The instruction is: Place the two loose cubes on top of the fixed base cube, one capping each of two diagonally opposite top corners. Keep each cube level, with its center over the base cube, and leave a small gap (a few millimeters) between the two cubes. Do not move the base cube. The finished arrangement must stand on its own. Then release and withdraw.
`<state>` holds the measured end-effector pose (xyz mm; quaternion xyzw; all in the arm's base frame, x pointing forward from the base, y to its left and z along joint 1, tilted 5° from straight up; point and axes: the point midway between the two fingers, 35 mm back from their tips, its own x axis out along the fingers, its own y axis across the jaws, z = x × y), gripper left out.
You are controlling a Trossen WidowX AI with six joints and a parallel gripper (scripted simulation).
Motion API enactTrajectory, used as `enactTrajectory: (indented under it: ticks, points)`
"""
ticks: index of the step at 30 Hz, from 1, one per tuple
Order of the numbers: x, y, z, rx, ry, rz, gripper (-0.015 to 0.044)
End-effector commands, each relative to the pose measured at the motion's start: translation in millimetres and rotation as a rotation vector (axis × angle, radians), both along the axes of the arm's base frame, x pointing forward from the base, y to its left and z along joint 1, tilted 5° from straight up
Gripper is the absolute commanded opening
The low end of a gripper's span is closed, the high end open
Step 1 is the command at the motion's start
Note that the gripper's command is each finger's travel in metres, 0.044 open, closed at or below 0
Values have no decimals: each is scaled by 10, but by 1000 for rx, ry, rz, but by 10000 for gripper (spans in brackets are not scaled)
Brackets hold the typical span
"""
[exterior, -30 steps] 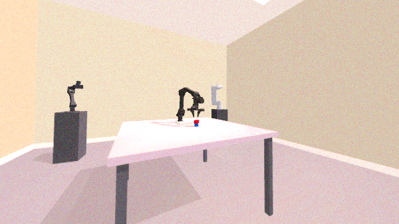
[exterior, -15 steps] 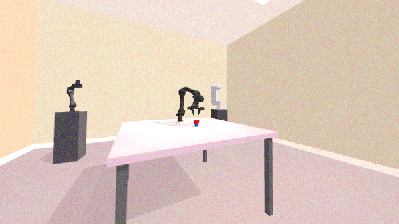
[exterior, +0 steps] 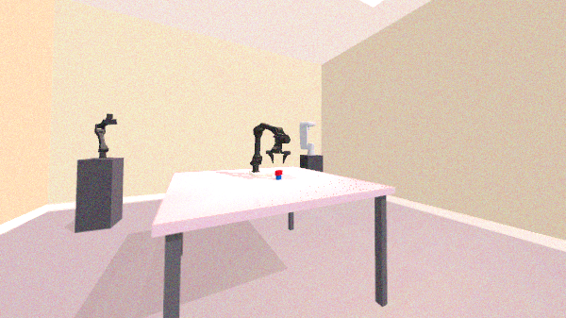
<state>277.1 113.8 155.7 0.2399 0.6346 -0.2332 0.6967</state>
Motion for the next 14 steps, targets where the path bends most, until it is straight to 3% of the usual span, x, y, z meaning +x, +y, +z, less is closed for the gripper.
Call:
enactTrajectory:
  ticks: [1, 8, 14]
  points:
    - [-101, 281, -15, 2, -1, 11, 400]
    - [-632, 1102, -58, 10, 5, 10, 400]
    - [-697, 1168, -62, 10, 7, 9, 400]
